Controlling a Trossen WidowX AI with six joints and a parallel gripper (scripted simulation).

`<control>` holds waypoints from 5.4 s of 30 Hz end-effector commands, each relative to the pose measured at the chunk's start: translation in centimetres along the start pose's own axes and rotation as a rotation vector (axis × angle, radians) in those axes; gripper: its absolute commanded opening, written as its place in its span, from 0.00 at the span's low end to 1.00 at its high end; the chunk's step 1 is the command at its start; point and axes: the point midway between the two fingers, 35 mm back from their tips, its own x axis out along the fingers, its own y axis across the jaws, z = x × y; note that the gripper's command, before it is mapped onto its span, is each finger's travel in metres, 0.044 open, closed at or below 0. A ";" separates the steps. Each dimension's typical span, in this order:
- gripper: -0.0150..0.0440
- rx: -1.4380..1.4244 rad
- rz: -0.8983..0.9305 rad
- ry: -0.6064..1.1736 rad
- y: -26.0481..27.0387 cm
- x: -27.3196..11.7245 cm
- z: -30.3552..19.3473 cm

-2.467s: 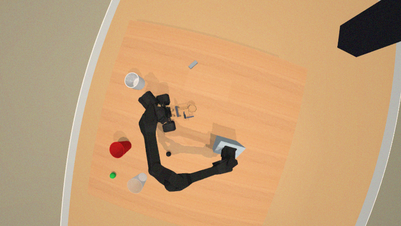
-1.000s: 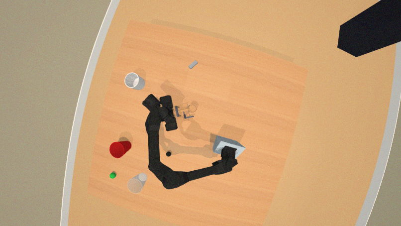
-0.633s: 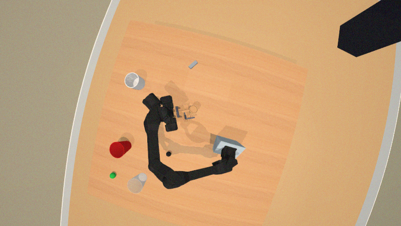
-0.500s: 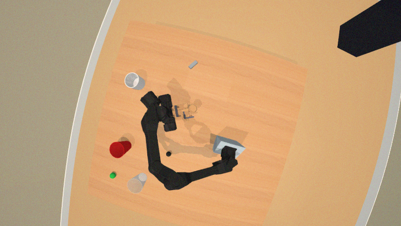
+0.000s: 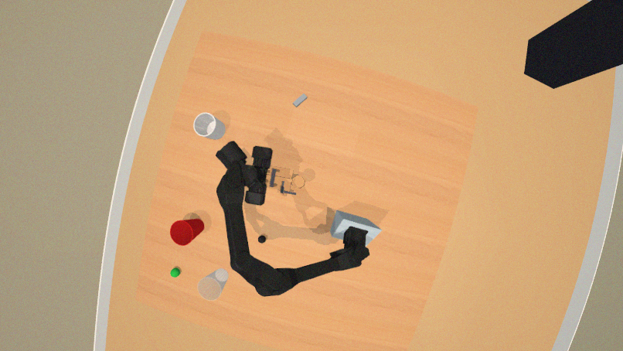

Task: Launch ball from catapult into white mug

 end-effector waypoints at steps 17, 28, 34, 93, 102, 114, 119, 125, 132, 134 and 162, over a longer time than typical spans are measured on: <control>0.25 0.421 -0.005 -0.001 -2.1 -0.1 0.0; 0.25 0.421 -0.005 -0.001 -2.1 1.5 0.1; 0.25 0.421 -0.005 -0.001 -2.2 2.4 0.1; 1.00 0.422 -0.006 0.000 -2.1 -0.4 -0.3; 1.00 0.422 -0.006 -0.001 -2.1 0.5 -0.2; 1.00 0.422 -0.005 -0.001 -2.2 2.5 -0.1; 1.00 0.422 -0.005 -0.001 -2.2 3.3 -0.1; 1.00 0.422 -0.004 -0.001 -2.1 4.2 -0.1; 1.00 0.422 -0.003 0.000 -2.1 5.0 -0.1; 1.00 0.422 -0.003 0.000 -2.1 5.0 -0.1; 0.25 0.419 -0.007 -0.002 -2.3 -0.1 0.1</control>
